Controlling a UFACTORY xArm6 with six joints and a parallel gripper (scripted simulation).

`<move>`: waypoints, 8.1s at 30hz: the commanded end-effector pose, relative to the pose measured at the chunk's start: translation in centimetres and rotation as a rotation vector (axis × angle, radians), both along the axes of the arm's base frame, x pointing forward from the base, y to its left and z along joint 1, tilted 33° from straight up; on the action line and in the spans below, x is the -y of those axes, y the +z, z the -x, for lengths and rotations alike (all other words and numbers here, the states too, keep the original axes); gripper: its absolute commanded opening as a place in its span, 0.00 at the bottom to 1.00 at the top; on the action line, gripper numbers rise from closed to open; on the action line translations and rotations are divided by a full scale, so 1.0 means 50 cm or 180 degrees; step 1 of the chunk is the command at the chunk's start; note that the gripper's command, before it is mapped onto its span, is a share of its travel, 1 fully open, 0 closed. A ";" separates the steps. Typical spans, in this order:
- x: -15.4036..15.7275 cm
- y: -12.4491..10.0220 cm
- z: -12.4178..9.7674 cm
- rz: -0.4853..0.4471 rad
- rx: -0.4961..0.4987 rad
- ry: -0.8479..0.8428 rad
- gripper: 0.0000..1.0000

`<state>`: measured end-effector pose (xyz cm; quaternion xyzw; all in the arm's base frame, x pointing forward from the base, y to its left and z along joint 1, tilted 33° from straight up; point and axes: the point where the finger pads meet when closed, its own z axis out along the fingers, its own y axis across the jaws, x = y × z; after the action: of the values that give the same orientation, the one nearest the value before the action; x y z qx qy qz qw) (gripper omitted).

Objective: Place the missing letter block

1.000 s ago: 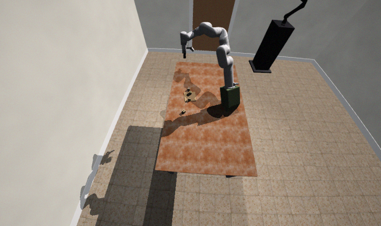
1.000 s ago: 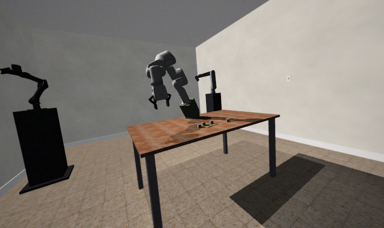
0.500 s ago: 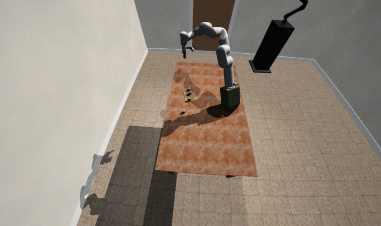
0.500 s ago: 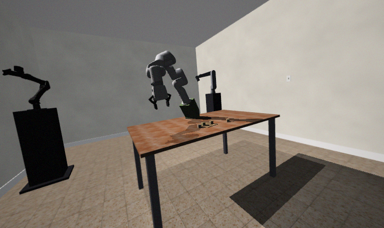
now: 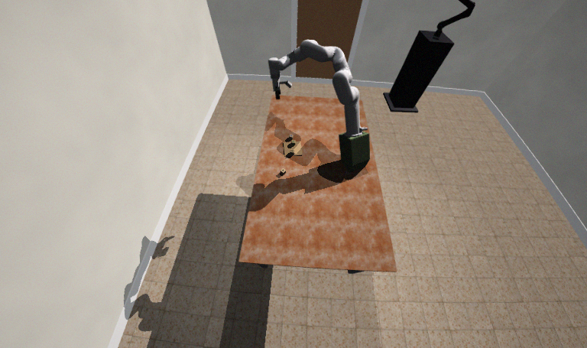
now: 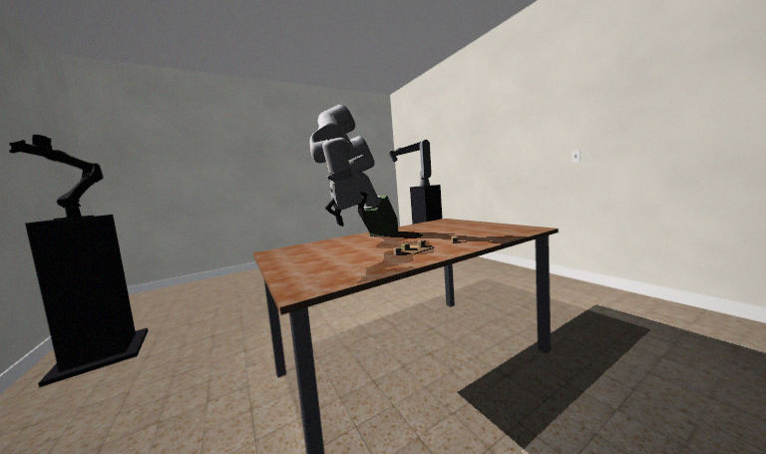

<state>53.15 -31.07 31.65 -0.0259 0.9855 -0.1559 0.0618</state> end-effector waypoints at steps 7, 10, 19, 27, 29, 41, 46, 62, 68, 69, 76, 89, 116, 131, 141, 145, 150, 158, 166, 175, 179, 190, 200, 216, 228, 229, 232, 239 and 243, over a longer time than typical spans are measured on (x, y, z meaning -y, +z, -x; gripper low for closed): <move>-0.189 -0.149 -0.115 -0.0313 -0.0362 -0.0238 1.00; -0.251 -0.195 -0.135 -0.0365 -0.0487 -0.0307 1.00; -0.452 -0.341 -0.161 -0.0405 -0.0905 -0.0529 1.00; -0.611 -0.454 -0.142 -0.0304 -0.1234 -0.0706 1.00; -0.658 -0.487 -0.130 -0.0251 -0.1330 -0.0760 1.00; -0.876 -0.651 -0.019 0.0183 -0.1754 -0.1025 1.00; -0.944 -0.706 0.038 0.0401 -0.1869 -0.1113 1.00; -0.981 -0.738 0.076 0.0550 -0.1927 -0.1165 1.00; -0.981 -0.738 0.076 0.0550 -0.1927 -0.1165 1.00; -0.981 -0.738 0.076 0.0550 -0.1927 -0.1165 1.00; -0.981 -0.738 0.076 0.0550 -0.1927 -0.1165 1.00; -0.981 -0.738 0.076 0.0550 -0.1927 -0.1165 1.00; -0.896 -0.691 0.075 0.0558 -0.1915 -0.1188 1.00; -0.737 -0.614 0.144 0.0560 -0.1921 -0.1182 1.00; -0.677 -0.590 0.196 0.0553 -0.1933 -0.1164 1.00; -0.674 -0.589 0.199 0.0552 -0.1934 -0.1164 1.00; -0.674 -0.589 0.199 0.0552 -0.1934 -0.1164 1.00; -0.674 -0.589 0.199 0.0552 -0.1934 -0.1164 1.00; -0.674 -0.589 0.199 0.0552 -0.1934 -0.1164 1.00; -0.674 -0.589 0.199 0.0552 -0.1934 -0.1164 1.00; -0.674 -0.589 0.199 0.0552 -0.1934 -0.1164 1.00; -0.672 -0.588 0.199 0.0552 -0.1933 -0.1164 1.00; -0.503 -0.494 0.217 0.0552 -0.1928 -0.1166 1.00; -0.503 -0.494 0.217 0.0552 -0.1928 -0.1166 1.00; -0.503 -0.494 0.217 0.0552 -0.1928 -0.1166 1.00; -0.503 -0.494 0.217 0.0552 -0.1928 -0.1166 1.00; -0.503 -0.494 0.217 0.0552 -0.1928 -0.1166 1.00; -0.503 -0.494 0.217 0.0552 -0.1928 -0.1166 1.00; -0.503 -0.494 0.217 0.0552 -0.1928 -0.1166 1.00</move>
<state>42.20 -5.99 6.83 0.1011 0.9300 -0.2327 -0.2660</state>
